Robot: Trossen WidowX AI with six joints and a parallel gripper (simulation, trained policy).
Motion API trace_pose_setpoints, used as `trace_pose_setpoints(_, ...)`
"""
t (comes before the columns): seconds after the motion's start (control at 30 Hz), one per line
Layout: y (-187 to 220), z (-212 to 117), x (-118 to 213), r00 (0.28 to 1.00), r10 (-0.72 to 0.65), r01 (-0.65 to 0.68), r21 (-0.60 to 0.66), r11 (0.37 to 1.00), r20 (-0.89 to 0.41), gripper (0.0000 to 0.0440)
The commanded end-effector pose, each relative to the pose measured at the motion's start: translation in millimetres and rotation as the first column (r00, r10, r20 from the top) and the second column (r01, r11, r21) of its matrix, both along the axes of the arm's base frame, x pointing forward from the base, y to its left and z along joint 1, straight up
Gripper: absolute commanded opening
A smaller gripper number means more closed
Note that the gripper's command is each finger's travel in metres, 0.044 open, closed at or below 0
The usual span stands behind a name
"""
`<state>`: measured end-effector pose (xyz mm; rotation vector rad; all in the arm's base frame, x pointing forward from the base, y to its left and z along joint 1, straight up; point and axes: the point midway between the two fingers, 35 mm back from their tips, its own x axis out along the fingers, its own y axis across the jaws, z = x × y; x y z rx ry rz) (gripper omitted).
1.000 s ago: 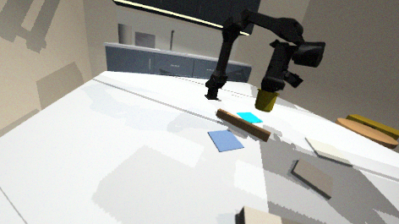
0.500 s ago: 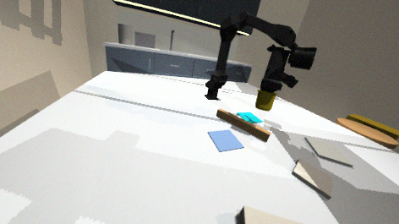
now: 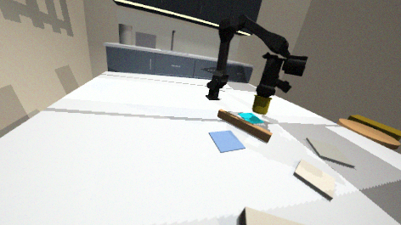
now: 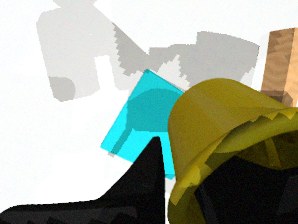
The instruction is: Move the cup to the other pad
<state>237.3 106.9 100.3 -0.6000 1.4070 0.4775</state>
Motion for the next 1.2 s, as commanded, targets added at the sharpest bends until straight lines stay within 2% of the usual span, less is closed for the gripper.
trace_pose_setpoints(0.0,0,-5,-4,1.000,-0.011,0.011,0.000,1.000,0.007,0.0003)
trace_pose_setpoints(0.37,-2,-28,-22,0.999,-0.042,0.042,-0.008,0.999,-0.002,0.0038)
trace_pose_setpoints(0.67,-3,-36,-22,0.997,-0.070,0.069,0.018,0.997,0.031,0.0057)
trace_pose_setpoints(0.73,-3,-36,-21,0.996,-0.077,0.076,0.028,0.997,0.040,0.0071)
trace_pose_setpoints(0.87,0,-30,-17,0.993,-0.091,0.086,0.068,0.994,0.073,0.0153)
trace_pose_setpoints(1.17,1,-20,-21,0.989,-0.107,0.094,0.128,0.987,0.099,0.0178)
